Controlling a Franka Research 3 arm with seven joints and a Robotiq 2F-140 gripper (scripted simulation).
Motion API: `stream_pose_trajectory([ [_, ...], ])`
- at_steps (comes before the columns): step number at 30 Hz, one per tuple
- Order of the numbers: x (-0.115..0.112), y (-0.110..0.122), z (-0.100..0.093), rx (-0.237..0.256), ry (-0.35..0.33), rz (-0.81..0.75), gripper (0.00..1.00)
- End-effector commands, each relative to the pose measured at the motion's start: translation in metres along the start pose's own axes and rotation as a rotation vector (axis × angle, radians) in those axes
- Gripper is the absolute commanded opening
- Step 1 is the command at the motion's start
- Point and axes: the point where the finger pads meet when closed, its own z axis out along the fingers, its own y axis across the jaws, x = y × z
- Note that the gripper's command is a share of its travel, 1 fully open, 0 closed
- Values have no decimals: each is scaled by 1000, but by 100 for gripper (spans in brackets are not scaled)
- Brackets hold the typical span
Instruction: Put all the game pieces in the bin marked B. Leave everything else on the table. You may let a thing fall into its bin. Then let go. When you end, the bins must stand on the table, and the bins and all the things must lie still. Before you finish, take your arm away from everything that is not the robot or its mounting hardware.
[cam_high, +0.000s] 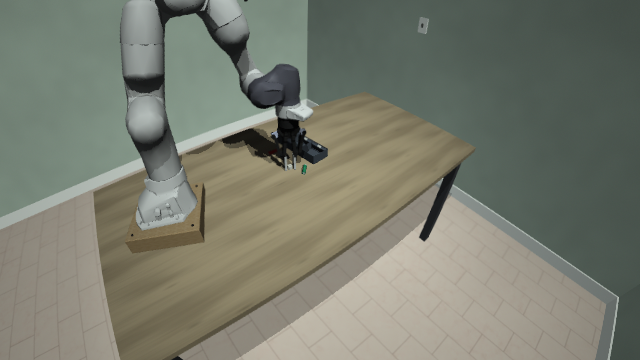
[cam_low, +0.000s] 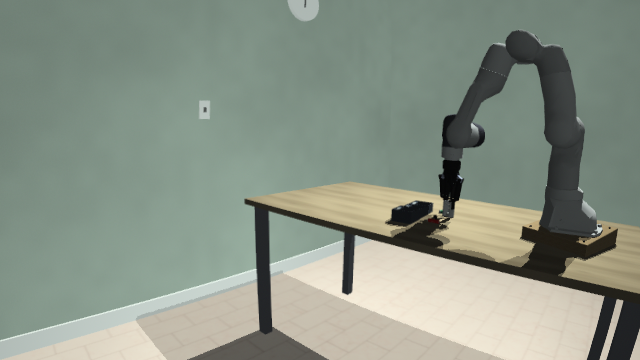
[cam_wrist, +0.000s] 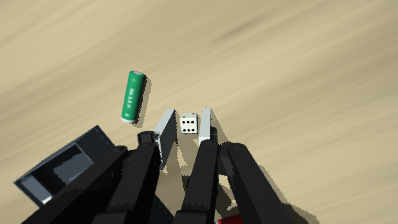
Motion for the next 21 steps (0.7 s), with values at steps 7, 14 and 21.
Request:
stream_pose_trajectory([
  [7,0,-1,-1,4,-2,-3,7],
  [14,0,-1,-1,4,-2,-3,7],
  [21,0,-1,-1,4,-2,-3,7],
])
